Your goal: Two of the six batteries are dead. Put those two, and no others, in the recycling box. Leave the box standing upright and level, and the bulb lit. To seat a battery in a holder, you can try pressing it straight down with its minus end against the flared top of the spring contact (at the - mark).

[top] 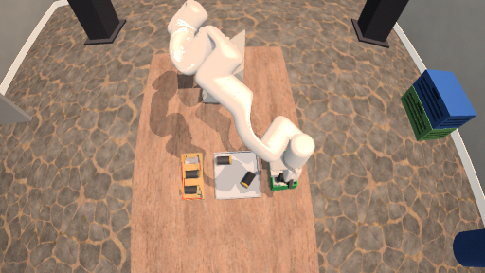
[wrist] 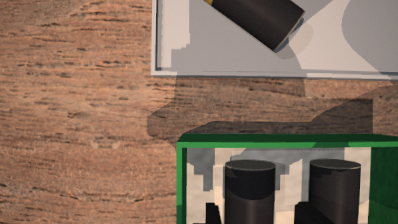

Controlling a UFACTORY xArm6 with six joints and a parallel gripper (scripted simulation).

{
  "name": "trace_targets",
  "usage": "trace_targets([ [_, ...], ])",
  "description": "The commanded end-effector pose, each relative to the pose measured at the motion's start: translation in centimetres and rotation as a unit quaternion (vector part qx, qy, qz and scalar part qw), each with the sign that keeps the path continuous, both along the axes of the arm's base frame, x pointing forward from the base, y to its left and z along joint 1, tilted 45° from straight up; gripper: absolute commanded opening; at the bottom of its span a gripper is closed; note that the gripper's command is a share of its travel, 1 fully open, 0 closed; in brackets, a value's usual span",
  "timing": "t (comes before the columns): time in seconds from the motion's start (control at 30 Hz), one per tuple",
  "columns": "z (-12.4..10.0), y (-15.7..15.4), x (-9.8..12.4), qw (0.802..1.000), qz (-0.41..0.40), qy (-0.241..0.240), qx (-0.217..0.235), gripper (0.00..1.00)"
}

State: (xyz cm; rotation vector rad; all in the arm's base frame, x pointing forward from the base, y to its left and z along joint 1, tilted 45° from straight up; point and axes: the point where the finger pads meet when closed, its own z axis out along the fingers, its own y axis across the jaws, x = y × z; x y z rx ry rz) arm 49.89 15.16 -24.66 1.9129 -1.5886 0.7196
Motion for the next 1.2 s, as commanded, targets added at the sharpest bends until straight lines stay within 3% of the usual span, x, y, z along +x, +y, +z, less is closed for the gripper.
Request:
trace_targets([
  [0.0,1.9,1.9,0.0,1.000,0.001,-0.002,0.001,0.51],
  [0.3,3.5,3.5,-0.2,1.000,0.001,-0.002,0.001,0.51],
  [0.7,4.0,3.9,-0.2,1.000,0.001,-0.002,0.001,0.51],
  [0.9,6.4,6.3,-0.4,1.000,0.001,-0.002,0.001,0.51],
  [1.17,6.9,5.8,-0.3,1.000,0.001,-0.002,0.001,0.51],
])
